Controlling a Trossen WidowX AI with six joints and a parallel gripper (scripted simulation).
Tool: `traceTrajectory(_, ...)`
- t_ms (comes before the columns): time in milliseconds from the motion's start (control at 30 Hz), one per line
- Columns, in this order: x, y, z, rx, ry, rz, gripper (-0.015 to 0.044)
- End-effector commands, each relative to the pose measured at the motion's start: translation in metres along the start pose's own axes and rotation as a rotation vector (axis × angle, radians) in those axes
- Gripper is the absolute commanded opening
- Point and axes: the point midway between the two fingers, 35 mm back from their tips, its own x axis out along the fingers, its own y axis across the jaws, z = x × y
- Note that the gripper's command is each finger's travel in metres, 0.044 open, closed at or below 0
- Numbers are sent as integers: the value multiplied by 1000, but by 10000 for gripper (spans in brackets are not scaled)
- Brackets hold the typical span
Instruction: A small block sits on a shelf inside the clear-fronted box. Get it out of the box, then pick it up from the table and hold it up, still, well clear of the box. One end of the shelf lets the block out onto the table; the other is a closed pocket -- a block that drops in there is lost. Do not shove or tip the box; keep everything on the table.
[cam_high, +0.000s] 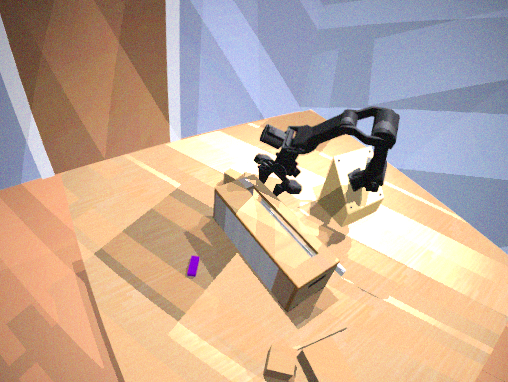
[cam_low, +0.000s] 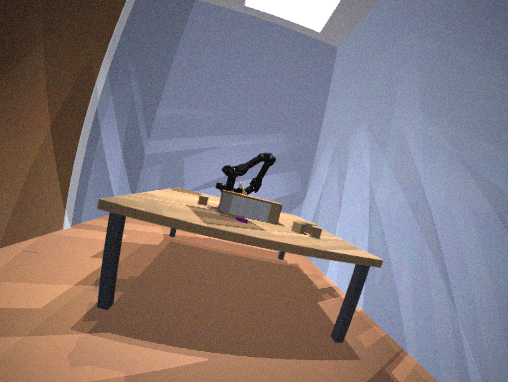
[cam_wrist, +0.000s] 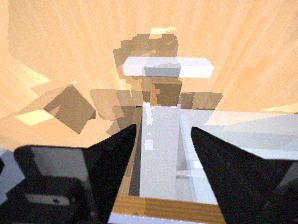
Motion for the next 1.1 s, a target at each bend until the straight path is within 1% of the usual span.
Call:
traceTrajectory(0,8,-1,6,8,-5,-8,285)
traceTrajectory(1000,47,-1,29,10,-5,-12,285)
traceTrajectory(1067,47,-1,29,10,-5,-12,233)
